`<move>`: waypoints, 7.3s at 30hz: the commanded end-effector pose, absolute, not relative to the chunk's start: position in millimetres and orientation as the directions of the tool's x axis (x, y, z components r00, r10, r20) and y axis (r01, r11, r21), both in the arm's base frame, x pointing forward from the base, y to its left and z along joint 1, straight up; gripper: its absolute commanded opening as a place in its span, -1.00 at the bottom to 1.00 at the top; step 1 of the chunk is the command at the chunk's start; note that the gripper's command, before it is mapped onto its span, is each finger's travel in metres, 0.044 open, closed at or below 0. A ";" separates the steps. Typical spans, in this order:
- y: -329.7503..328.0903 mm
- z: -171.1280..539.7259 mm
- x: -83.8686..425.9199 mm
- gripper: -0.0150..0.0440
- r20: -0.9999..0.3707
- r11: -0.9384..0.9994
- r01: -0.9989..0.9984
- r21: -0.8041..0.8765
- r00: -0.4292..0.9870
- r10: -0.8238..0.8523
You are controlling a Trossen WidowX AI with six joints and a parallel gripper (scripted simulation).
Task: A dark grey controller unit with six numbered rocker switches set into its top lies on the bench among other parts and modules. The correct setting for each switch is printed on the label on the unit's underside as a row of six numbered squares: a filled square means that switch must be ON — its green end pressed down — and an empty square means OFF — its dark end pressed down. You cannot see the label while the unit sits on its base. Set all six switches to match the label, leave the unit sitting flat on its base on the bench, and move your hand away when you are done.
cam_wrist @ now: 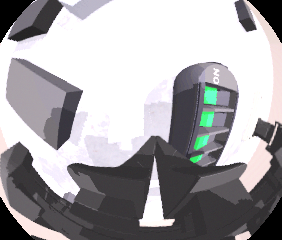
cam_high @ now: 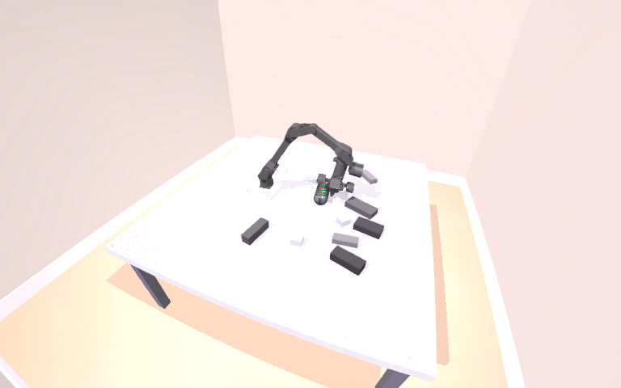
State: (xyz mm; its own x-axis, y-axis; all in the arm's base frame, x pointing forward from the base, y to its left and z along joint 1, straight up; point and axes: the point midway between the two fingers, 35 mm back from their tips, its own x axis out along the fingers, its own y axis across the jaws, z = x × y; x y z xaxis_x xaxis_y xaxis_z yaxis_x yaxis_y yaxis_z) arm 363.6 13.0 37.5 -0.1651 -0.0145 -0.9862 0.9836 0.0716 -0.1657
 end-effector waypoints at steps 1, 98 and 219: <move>13.3 33.4 361.4 -0.49 -0.985 0.075 0.982 -0.174 -0.174 -0.013; 8.0 30.1 291.4 -0.49 -0.984 0.075 0.981 -0.179 -0.178 -0.013; -48.6 76.5 206.4 -0.49 -0.953 0.083 0.949 0.303 0.303 0.016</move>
State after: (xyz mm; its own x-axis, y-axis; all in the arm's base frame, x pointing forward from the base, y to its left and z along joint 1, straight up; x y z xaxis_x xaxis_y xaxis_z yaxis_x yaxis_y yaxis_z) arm 223.0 -44.9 91.5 0.2714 0.0202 -0.9622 0.9589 0.0798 0.2722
